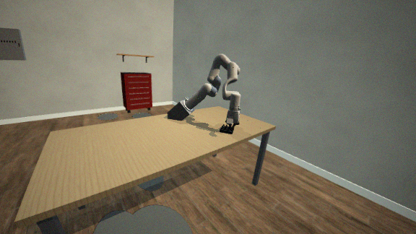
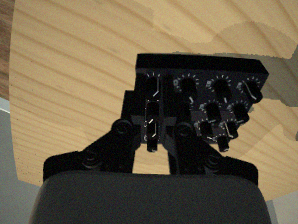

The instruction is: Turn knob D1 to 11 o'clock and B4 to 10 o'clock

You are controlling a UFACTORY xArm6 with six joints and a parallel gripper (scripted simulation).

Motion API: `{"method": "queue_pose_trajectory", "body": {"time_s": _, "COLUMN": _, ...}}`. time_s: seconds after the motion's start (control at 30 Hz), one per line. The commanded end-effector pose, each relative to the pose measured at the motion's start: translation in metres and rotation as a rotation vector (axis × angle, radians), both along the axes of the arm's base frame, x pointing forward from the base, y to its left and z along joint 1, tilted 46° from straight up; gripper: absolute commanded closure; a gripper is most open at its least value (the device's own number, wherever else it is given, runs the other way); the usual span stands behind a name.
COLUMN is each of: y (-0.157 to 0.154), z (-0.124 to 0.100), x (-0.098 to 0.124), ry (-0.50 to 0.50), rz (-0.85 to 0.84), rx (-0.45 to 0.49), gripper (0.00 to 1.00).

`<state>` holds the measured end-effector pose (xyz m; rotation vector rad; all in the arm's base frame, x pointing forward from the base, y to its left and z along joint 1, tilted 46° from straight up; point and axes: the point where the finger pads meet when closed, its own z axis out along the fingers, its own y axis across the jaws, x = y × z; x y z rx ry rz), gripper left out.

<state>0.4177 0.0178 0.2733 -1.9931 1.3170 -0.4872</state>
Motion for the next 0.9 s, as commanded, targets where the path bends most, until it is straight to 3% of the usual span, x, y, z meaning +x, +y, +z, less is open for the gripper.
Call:
{"method": "queue_pose_trajectory", "body": {"time_s": 0.0, "y": -0.0002, "z": 0.0013, "x": 0.0004, "ry": -0.001, "rz": -0.003, "rx": 0.002, "gripper": 0.92}}
{"method": "queue_pose_trajectory", "body": {"time_s": 0.53, "y": -0.0002, "z": 0.0013, "x": 0.0004, "ry": -0.001, "rz": -0.004, "rx": 0.003, "gripper": 0.92}}
{"method": "queue_pose_trajectory", "body": {"time_s": 0.57, "y": -0.0002, "z": 0.0013, "x": 0.0004, "ry": -0.001, "rz": -0.004, "rx": 0.003, "gripper": 0.81}}
{"method": "queue_pose_trajectory", "body": {"time_s": 0.87, "y": -0.0002, "z": 0.0013, "x": 0.0004, "ry": -0.001, "rz": -0.004, "rx": 0.003, "gripper": 0.81}}
